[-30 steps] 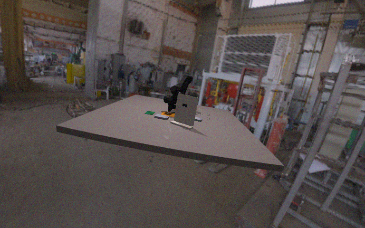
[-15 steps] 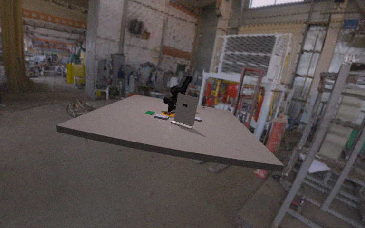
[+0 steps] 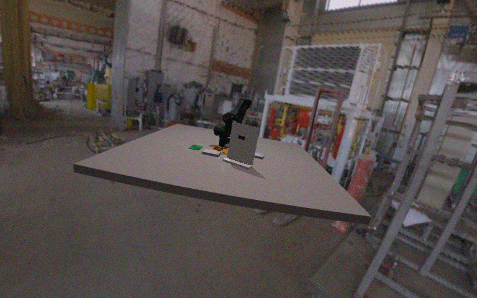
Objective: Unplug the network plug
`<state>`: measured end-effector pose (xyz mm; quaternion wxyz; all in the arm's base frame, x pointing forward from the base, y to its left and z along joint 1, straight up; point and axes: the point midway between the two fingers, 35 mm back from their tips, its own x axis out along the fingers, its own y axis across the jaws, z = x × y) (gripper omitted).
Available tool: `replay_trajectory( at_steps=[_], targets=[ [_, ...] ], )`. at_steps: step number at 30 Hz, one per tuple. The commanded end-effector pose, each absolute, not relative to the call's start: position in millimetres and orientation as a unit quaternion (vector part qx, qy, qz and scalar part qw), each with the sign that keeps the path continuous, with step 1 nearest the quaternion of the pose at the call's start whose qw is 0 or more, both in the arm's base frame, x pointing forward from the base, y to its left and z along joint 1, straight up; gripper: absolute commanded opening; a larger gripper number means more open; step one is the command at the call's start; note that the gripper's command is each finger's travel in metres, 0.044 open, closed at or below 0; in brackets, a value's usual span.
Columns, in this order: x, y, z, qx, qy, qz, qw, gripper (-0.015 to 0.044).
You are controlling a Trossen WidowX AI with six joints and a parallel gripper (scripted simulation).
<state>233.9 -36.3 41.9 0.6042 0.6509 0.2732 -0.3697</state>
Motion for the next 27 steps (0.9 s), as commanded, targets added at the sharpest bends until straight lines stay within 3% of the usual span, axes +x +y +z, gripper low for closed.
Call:
replay_trajectory(
  at_steps=[1, 27],
  targets=[
    [233, -36, 43, 0.651, 0.273, -0.37, 0.604, 0.0156],
    [221, -35, 63, 0.651, 0.273, -0.372, 0.603, 0.0156]
  ],
)
